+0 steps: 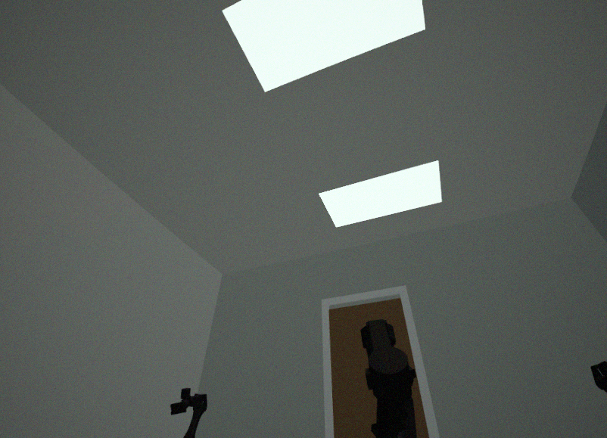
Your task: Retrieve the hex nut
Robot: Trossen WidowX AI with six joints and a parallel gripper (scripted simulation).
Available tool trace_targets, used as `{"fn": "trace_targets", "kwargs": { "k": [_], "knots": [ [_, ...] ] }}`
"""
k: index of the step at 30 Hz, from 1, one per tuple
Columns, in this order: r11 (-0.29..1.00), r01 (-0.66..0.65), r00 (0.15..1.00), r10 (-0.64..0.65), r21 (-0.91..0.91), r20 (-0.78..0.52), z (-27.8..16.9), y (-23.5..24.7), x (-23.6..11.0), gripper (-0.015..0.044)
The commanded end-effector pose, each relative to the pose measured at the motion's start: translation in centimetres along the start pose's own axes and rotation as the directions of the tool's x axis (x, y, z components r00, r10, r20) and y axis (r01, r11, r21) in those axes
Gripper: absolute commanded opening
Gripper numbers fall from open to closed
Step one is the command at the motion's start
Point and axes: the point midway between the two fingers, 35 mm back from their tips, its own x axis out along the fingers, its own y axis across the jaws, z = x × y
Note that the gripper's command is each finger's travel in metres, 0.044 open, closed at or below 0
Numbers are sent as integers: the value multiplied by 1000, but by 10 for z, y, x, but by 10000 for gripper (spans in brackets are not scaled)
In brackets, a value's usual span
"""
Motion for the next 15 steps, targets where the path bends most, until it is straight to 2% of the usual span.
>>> {"fn": "trace_targets", "kwargs": {
  "k": [1,15],
  "knots": [
    [1000,5,1000,-5,-5,-8,-6,-2,1,0],
    [1000,5,1000,-5,-6,-9,-13,-2,5,0]
  ]
}}
